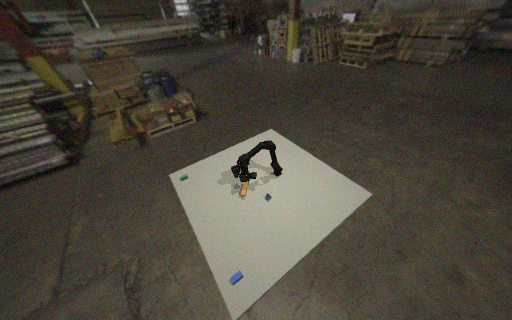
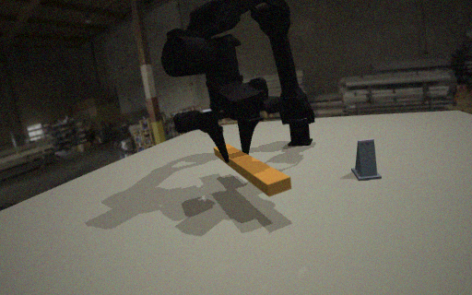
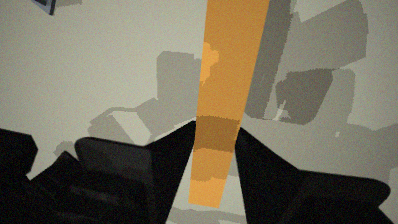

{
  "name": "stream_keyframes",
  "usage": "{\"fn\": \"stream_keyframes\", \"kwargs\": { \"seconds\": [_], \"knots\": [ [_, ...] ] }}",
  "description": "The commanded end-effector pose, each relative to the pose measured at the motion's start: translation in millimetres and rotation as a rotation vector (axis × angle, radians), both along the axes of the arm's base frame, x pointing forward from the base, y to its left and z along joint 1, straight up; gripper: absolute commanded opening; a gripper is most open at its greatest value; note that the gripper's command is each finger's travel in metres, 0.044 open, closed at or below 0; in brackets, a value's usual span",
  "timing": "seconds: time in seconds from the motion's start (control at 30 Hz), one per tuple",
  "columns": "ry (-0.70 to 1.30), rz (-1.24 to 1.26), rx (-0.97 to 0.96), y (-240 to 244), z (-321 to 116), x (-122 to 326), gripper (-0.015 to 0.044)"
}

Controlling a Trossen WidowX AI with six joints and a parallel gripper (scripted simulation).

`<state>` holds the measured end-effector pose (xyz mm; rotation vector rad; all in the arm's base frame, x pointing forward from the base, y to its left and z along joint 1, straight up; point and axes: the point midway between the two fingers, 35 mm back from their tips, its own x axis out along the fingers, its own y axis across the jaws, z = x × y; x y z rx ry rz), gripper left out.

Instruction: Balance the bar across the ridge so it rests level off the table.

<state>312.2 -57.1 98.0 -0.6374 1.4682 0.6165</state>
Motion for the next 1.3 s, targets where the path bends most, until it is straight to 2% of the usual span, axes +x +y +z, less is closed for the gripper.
{"fn": "stream_keyframes", "kwargs": {
  "seconds": [0.0, 0.77, 1.27],
  "knots": [
    [-0.016, 0.0, 0.0, 0, 16, 2, 0.0],
    [-0.015, -0.001, 0.003, 2, 66, -6, 0.0],
    [-0.015, -0.138, 0.011, 59, 67, -11, 0.0]
  ]
}}
